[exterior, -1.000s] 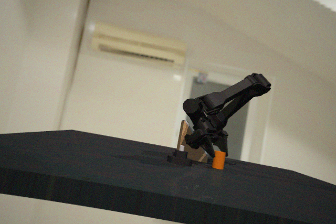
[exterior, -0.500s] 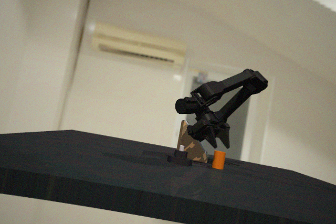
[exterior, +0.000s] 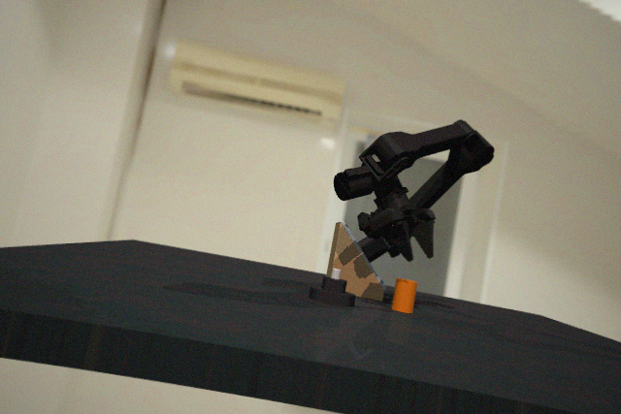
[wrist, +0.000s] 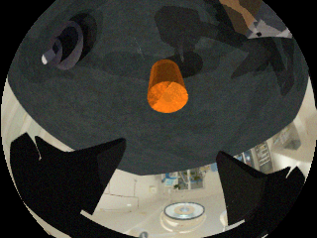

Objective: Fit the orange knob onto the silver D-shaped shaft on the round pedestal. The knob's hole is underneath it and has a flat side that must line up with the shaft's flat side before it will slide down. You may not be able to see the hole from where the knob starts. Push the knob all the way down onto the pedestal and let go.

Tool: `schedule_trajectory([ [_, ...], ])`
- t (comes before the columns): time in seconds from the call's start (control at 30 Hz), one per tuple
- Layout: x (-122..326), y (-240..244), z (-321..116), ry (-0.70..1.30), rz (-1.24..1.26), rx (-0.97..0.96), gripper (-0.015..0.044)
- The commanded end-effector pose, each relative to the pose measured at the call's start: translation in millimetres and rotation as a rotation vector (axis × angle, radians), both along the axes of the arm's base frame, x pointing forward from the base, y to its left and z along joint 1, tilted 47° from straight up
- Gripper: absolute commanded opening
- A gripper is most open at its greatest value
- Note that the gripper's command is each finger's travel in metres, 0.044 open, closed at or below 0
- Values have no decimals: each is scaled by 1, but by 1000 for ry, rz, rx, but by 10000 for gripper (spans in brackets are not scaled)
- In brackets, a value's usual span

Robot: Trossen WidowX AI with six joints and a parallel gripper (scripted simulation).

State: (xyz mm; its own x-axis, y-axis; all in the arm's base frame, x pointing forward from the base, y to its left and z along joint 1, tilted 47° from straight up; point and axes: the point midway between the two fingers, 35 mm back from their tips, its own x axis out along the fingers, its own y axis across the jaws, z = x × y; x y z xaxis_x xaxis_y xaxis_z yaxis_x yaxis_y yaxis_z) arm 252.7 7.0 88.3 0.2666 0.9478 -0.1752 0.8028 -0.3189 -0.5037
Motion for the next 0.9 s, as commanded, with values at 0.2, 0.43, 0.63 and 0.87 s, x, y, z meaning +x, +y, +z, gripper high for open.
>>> schedule_trajectory([
  [0.2, 1, -20, 16, 69, 237, -571, 440],
  [0.43, 1, -20, 16, 69, 237, -571, 440],
  [0.63, 1, -20, 16, -154, 349, -604, 440],
  [0.87, 1, -20, 16, -792, 650, -666, 440],
])
